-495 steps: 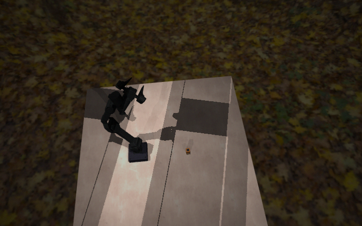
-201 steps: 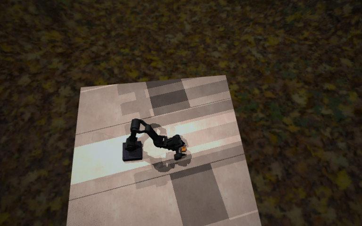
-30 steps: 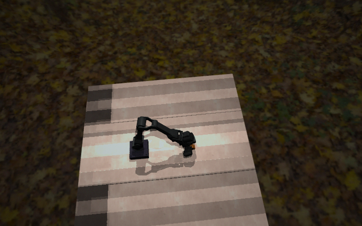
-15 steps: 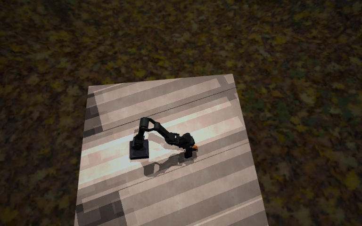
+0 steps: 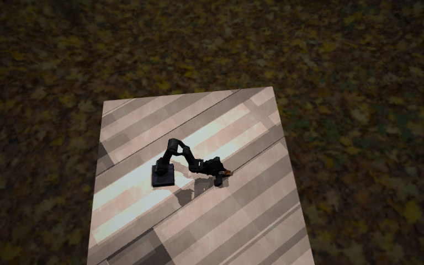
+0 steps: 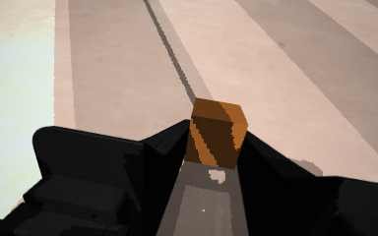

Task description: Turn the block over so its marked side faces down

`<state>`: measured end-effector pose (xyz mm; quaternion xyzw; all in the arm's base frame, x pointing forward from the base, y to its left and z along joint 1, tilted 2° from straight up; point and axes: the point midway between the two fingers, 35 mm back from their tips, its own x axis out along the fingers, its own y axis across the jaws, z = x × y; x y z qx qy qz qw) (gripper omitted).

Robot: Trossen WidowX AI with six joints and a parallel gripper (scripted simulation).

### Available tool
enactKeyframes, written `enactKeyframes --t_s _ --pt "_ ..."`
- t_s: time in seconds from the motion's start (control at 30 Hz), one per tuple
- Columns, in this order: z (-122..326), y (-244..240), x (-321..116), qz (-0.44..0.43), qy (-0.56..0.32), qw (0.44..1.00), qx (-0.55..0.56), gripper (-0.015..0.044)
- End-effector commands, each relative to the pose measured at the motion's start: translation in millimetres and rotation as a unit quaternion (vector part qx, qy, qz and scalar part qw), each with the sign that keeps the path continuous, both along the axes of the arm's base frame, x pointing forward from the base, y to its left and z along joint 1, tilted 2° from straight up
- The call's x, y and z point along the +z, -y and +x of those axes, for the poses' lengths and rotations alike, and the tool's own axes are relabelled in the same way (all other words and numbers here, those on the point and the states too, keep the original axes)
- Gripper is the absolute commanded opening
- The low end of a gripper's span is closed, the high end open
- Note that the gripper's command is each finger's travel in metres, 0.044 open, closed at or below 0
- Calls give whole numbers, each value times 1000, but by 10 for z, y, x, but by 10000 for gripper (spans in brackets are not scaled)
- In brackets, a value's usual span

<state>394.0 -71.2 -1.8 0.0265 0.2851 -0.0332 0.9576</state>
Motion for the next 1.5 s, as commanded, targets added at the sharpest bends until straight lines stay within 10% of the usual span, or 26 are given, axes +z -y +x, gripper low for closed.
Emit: enactKeyframes --t_s 0.0,0.67,1.23,1.47 --pt "-82 -23 -8 1 28 1000 0 0" --pt "-97 -26 11 -1 46 999 0 0" --pt "-97 -26 11 -1 46 999 0 440" --pt "-97 -26 11 -1 46 999 0 440"
